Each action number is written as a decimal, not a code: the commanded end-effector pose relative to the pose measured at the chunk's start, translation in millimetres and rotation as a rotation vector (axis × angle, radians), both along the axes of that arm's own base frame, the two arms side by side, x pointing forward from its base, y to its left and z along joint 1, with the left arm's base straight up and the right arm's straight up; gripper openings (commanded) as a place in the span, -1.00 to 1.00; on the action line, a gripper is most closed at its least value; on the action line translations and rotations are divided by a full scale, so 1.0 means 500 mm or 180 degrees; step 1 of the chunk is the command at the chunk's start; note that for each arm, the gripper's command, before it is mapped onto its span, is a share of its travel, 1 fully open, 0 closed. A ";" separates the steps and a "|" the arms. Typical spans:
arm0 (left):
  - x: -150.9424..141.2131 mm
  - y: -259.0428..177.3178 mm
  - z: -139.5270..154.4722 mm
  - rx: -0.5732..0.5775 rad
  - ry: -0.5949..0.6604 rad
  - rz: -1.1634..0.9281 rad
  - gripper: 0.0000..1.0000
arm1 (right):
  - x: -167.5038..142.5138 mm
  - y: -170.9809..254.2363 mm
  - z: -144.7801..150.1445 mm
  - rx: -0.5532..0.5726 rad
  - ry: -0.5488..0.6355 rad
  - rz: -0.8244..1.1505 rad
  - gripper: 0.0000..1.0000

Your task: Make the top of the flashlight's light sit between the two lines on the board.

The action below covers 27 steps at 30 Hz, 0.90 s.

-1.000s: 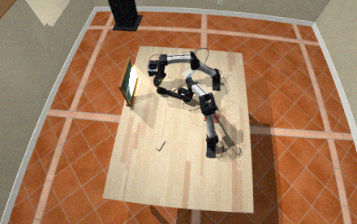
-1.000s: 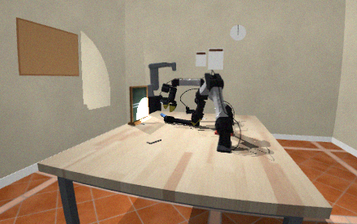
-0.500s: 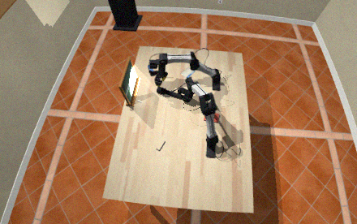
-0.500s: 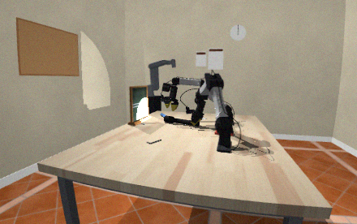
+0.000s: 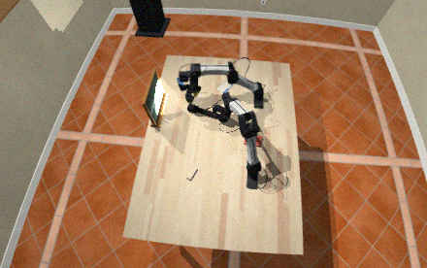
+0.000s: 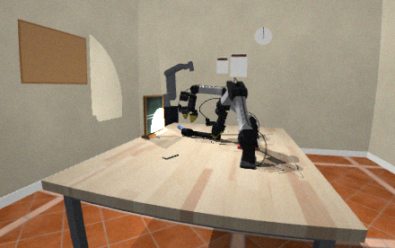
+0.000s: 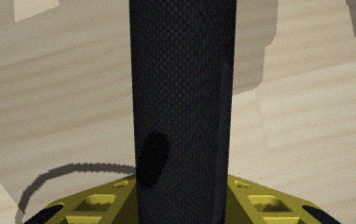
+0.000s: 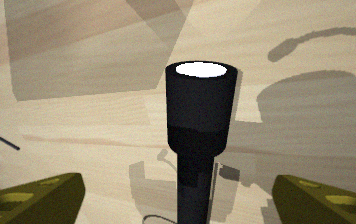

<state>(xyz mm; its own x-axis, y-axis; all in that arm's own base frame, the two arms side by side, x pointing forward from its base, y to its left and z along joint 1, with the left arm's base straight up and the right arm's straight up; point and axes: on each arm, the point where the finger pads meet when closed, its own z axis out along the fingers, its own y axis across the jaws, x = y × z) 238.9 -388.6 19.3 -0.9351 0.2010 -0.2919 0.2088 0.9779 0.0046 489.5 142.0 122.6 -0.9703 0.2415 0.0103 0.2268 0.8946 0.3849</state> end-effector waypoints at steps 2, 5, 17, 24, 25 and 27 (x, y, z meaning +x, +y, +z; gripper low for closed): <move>0.002 -0.010 0.031 -0.0123 -0.0101 -0.0026 -0.40 | 0.004 -0.007 0.001 0.0009 -0.0019 -0.0045 1.00; 0.002 -0.010 0.031 -0.0123 -0.0101 -0.0026 -0.40 | 0.003 -0.004 -0.001 0.0009 -0.0015 -0.0034 1.00; 0.002 -0.010 0.031 -0.0123 -0.0101 -0.0026 -0.40 | 0.000 0.008 -0.003 0.0010 -0.0015 0.0003 1.00; 0.002 -0.010 0.031 -0.0123 -0.0101 -0.0026 -0.40 | -0.001 0.005 -0.004 0.0008 -0.0002 -0.0006 1.00; 0.002 -0.010 0.031 -0.0123 -0.0101 -0.0026 -0.40 | 0.000 0.003 -0.004 0.0009 -0.0002 -0.0012 1.00; 0.002 -0.010 0.031 -0.0123 -0.0101 -0.0026 -0.40 | 0.000 0.003 -0.004 0.0009 -0.0002 -0.0012 1.00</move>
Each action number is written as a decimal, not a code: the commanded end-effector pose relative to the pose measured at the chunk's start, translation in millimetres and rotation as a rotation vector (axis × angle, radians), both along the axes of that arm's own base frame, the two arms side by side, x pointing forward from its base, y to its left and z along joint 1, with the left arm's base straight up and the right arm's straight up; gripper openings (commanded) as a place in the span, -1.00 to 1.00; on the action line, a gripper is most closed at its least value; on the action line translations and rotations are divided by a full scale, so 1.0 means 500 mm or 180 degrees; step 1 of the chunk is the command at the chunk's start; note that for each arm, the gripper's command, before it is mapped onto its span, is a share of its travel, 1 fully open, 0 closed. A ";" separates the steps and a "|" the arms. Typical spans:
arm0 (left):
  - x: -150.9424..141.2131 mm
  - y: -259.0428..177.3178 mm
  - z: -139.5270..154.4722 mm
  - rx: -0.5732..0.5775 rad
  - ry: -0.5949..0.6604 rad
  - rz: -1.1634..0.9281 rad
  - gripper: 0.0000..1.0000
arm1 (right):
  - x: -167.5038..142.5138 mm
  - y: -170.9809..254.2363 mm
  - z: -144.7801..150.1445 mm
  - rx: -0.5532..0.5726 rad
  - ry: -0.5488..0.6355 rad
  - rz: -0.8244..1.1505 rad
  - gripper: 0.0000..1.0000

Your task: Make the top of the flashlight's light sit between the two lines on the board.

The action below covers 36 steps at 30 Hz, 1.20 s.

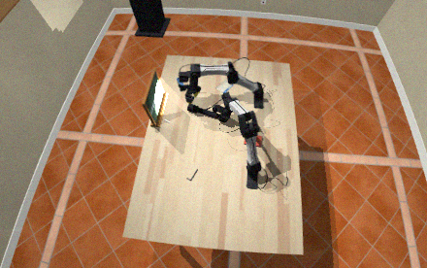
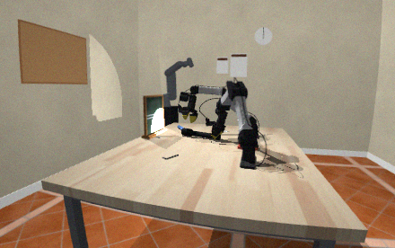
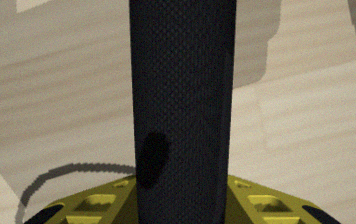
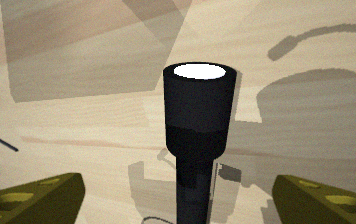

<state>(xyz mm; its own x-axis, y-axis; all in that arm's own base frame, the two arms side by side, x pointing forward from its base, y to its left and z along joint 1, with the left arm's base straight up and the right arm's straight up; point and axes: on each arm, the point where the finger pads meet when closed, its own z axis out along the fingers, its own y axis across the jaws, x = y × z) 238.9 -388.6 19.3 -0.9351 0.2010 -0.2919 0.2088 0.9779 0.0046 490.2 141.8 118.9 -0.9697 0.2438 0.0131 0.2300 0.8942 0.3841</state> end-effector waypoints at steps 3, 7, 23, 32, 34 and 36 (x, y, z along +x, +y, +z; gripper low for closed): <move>0.002 -0.010 0.031 -0.0123 -0.0101 -0.0026 -0.40 | -0.001 0.002 0.003 0.0010 -0.0012 -0.0009 1.00; 0.002 -0.010 0.031 -0.0123 -0.0101 -0.0026 -0.40 | -0.001 0.000 0.003 0.0010 -0.0013 -0.0014 1.00; 0.002 -0.010 0.031 -0.0123 -0.0101 -0.0026 -0.40 | 0.001 -0.007 0.034 0.0028 -0.0113 -0.0037 1.00; 0.002 -0.010 0.031 -0.0123 -0.0101 -0.0026 -0.40 | 0.018 0.008 -0.004 0.0064 -0.0256 0.0001 1.00; 0.002 -0.010 0.031 -0.0123 -0.0101 -0.0026 -0.40 | 0.022 0.003 -0.022 0.0052 -0.0281 -0.0011 1.00; 0.002 -0.010 0.031 -0.0123 -0.0101 -0.0026 -0.40 | 0.031 0.008 -0.032 0.0106 -0.0380 -0.0002 1.00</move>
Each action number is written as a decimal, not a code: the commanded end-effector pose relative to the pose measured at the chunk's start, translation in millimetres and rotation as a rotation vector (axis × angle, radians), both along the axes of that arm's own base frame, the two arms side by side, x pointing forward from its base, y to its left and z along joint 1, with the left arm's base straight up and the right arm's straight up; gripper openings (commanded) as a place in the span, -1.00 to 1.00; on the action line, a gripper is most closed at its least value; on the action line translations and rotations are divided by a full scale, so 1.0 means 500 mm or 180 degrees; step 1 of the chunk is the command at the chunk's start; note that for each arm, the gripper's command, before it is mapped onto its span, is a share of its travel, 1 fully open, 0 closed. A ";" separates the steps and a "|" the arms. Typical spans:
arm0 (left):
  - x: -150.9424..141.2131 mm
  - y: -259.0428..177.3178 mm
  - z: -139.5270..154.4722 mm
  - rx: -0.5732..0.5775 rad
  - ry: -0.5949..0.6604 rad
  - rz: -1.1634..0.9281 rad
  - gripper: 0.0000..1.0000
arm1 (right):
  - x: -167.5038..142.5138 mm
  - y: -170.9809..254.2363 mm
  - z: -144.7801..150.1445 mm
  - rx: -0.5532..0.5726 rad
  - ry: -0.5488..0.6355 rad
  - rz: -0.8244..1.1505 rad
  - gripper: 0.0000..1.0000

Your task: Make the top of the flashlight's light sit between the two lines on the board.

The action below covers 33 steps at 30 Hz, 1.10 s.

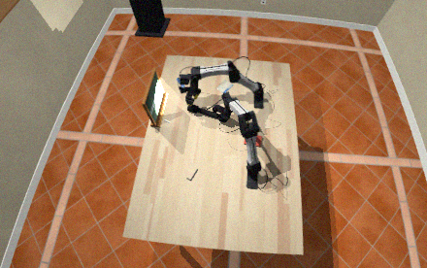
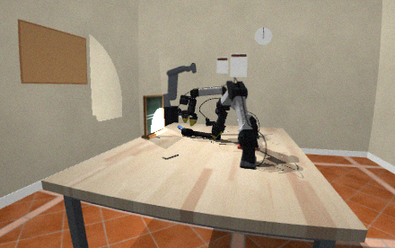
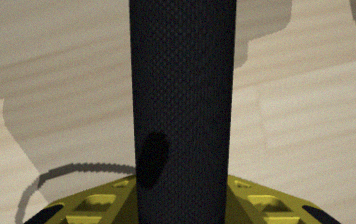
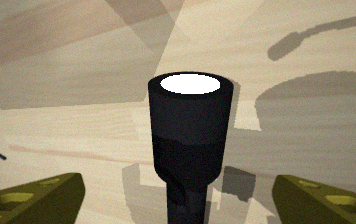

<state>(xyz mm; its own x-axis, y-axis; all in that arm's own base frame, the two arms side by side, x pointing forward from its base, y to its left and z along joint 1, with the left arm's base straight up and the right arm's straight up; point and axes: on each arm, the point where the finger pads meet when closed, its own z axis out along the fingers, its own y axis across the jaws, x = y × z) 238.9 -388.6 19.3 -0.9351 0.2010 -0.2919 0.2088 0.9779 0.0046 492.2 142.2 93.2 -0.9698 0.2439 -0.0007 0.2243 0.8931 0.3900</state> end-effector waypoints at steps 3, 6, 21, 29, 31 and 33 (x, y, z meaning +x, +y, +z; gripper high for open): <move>0.002 -0.010 0.031 -0.0123 -0.0101 -0.0026 -0.40 | 0.023 0.006 0.028 0.0111 -0.0373 0.0002 1.00; 0.002 -0.010 0.031 -0.0123 -0.0101 -0.0026 -0.40 | 0.017 0.001 0.005 0.0055 -0.0260 -0.0005 1.00; 0.002 -0.010 0.031 -0.0123 -0.0101 -0.0026 -0.40 | -0.007 0.011 -0.084 -0.0047 0.0076 0.0007 1.00; 0.002 -0.010 0.031 -0.0123 -0.0101 -0.0026 -0.40 | -0.005 0.018 -0.102 -0.0047 0.0075 0.0005 1.00; 0.002 -0.010 0.031 -0.0123 -0.0101 -0.0026 -0.40 | -0.006 0.020 -0.106 -0.0048 0.0082 0.0007 1.00; 0.002 -0.010 0.031 -0.0123 -0.0101 -0.0026 -0.40 | -0.003 0.023 -0.111 -0.0046 0.0071 0.0007 1.00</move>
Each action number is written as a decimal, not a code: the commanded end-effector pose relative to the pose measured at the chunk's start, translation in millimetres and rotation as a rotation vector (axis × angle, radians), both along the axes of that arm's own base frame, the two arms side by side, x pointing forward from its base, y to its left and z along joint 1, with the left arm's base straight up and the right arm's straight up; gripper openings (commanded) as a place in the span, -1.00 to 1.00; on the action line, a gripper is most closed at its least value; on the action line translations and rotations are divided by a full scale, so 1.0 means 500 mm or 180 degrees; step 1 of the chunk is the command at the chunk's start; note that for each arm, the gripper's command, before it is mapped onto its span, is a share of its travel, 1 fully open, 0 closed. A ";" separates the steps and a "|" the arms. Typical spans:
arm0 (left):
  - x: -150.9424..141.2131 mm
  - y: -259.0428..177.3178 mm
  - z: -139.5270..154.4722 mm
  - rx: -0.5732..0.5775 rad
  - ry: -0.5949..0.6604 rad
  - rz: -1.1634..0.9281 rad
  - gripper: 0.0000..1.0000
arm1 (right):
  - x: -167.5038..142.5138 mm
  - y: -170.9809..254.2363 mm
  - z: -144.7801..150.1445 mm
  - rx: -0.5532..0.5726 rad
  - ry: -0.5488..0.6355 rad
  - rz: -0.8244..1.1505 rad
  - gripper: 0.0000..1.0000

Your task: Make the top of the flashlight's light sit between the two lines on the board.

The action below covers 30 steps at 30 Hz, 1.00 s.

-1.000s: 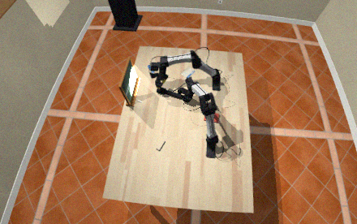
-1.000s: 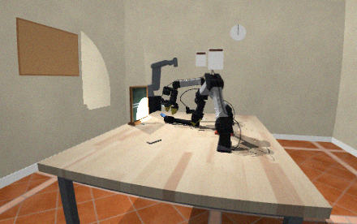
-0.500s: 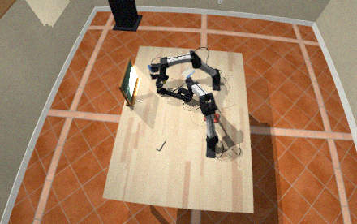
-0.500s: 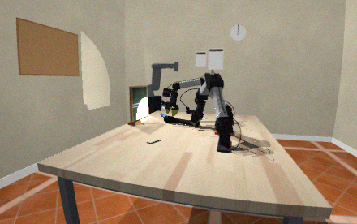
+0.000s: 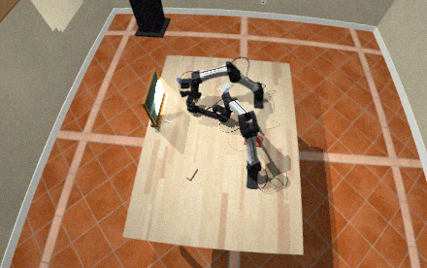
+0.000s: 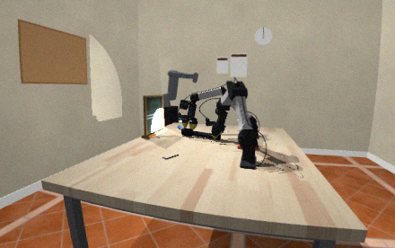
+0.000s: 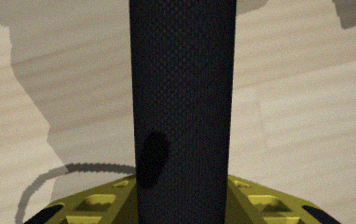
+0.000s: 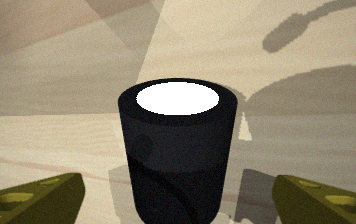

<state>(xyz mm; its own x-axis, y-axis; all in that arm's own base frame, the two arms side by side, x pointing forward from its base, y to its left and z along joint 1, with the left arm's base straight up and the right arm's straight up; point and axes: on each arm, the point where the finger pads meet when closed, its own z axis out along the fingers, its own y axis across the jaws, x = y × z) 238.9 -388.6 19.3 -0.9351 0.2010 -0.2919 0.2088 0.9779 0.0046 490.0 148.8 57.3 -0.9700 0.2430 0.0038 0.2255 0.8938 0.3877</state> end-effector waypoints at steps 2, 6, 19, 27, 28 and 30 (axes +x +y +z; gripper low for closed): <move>0.002 -0.010 0.031 -0.0123 -0.0101 -0.0026 -0.40 | 0.000 0.012 -0.047 -0.0044 0.0064 0.0004 1.00; 0.002 -0.010 0.031 -0.0123 -0.0101 -0.0026 -0.40 | 0.005 0.014 -0.045 -0.0039 0.0038 0.0004 1.00; 0.002 -0.010 0.031 -0.0123 -0.0101 -0.0026 -0.40 | 0.006 0.028 -0.087 -0.0045 0.0060 0.0001 1.00; 0.002 -0.010 0.031 -0.0123 -0.0101 -0.0026 -0.40 | 0.010 0.018 -0.084 -0.0042 0.0061 -0.0033 0.00; 0.002 -0.010 0.031 -0.0126 -0.0098 -0.0020 -0.40 | 0.008 0.017 -0.084 -0.0047 0.0076 -0.0033 0.00; 0.002 -0.010 0.031 -0.0126 -0.0099 -0.0020 -0.40 | 0.008 0.017 -0.085 -0.0047 0.0076 -0.0033 0.00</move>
<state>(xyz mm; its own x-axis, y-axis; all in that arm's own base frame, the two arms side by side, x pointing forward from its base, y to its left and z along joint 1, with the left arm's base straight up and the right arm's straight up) 239.0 -388.7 19.3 -0.9346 0.2030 -0.2922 0.2108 0.9775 0.0049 493.6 160.8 28.2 -0.9706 0.2407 0.0060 0.2242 0.8945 0.3867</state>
